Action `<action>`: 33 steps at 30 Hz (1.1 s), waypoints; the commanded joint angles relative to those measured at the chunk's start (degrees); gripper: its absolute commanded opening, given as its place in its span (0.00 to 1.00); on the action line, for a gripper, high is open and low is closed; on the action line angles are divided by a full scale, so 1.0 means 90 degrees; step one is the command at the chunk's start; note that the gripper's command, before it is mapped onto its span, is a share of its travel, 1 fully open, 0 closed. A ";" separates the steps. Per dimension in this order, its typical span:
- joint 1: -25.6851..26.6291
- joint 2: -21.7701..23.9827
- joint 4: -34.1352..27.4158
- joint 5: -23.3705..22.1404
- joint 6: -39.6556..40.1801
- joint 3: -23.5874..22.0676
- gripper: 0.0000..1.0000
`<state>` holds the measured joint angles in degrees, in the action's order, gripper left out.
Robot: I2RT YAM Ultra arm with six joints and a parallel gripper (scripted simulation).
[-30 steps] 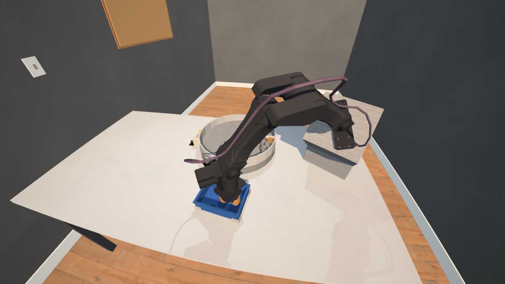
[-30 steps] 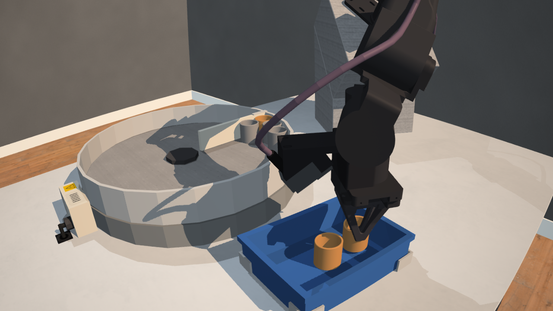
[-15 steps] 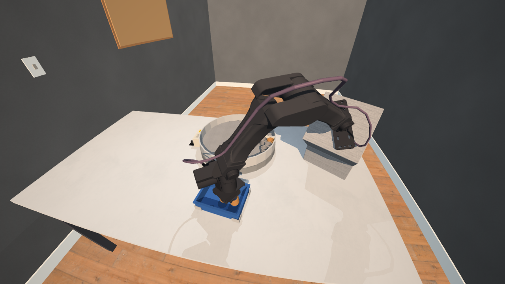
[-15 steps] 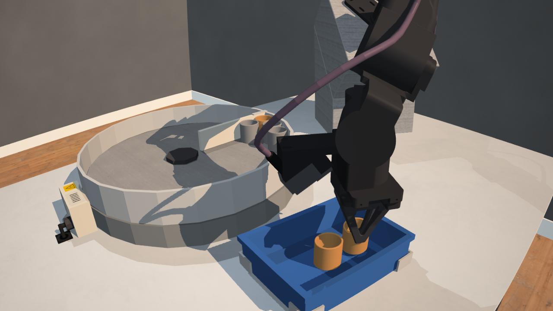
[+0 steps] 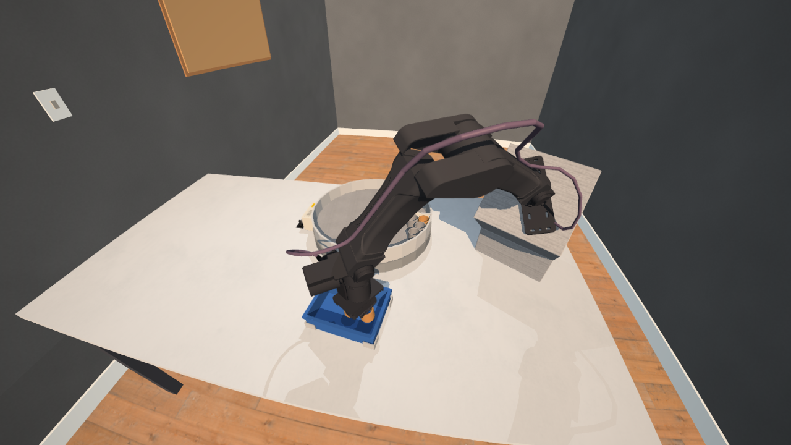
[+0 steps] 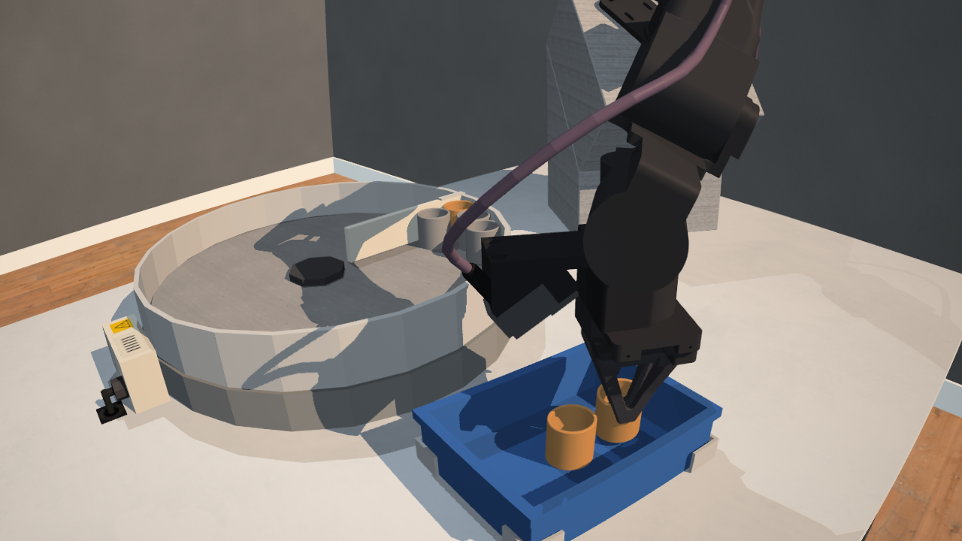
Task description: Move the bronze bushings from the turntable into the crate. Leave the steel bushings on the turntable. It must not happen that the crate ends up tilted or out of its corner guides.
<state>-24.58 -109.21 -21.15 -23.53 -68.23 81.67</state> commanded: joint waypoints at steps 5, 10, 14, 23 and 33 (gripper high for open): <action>0.0118 0.0003 -0.0138 0.0079 -0.0021 0.0193 0.00; 0.0118 0.0003 -0.0138 0.0079 -0.0021 0.0193 0.00; 0.0118 -0.0012 -0.0134 0.0079 -0.0023 0.0190 0.00; 0.0110 -0.0085 -0.0033 0.0085 -0.0046 0.0163 0.00; 0.0091 -0.0100 0.0091 0.0088 -0.0047 0.0074 0.00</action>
<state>-24.58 -109.21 -21.06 -23.53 -68.25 81.69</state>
